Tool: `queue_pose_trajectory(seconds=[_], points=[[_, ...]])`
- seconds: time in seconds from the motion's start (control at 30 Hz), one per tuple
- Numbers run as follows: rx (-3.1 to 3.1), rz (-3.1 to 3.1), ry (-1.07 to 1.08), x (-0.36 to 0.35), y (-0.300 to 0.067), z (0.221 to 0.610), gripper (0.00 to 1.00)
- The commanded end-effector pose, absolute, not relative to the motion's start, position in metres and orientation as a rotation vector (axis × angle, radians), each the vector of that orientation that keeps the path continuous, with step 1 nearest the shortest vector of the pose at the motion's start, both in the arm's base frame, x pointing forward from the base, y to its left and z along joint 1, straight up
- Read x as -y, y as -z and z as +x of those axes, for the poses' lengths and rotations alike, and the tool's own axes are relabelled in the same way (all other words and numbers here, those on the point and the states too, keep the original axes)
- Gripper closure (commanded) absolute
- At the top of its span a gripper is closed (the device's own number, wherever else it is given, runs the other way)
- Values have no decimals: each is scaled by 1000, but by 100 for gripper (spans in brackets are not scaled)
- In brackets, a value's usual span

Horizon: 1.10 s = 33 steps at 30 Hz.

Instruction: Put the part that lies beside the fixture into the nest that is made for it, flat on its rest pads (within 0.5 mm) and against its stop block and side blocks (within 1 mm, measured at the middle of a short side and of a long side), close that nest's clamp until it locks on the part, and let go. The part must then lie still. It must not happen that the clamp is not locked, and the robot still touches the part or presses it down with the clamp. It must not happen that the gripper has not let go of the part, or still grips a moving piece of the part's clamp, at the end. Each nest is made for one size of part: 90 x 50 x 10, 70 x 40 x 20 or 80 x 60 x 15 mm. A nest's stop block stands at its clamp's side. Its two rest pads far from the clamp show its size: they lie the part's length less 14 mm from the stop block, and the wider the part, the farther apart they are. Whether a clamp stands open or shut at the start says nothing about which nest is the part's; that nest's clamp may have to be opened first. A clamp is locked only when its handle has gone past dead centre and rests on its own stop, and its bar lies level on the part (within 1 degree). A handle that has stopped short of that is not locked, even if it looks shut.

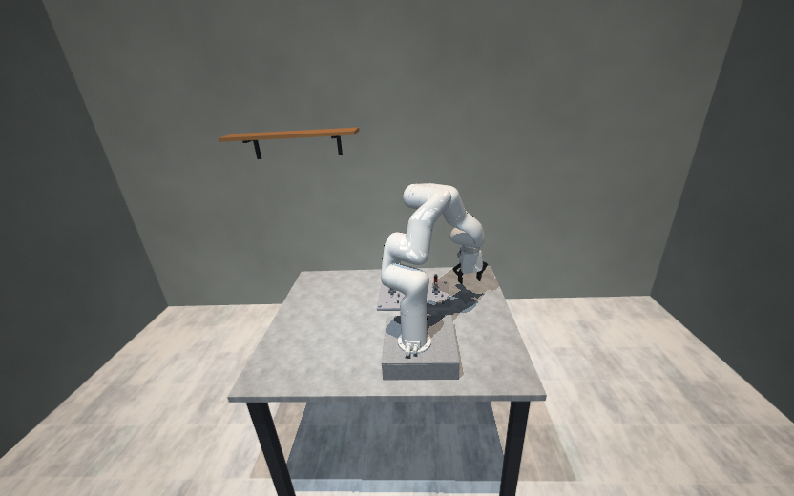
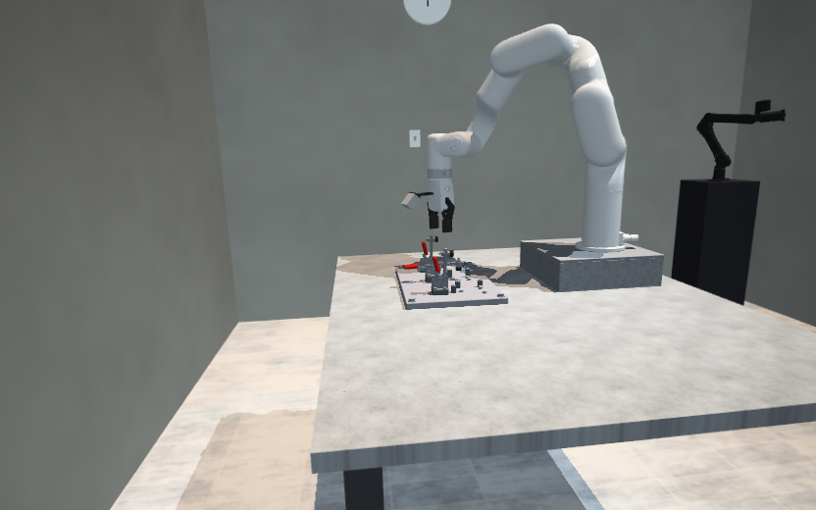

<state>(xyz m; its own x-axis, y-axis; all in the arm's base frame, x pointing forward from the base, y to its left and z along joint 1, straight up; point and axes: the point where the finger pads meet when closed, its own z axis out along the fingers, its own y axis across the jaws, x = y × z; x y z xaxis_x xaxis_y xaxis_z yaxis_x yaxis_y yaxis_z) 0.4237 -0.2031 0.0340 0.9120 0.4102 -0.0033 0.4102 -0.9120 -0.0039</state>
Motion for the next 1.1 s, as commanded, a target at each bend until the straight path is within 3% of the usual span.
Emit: queue_pose_trajectory(seconds=[0.0, 0.5, 1.07], points=[[659, -3072, 0, 204, -13, 426, 0], [659, -3072, 0, 205, 25, 426, 0], [659, -3072, 0, 205, 30, 426, 0]])
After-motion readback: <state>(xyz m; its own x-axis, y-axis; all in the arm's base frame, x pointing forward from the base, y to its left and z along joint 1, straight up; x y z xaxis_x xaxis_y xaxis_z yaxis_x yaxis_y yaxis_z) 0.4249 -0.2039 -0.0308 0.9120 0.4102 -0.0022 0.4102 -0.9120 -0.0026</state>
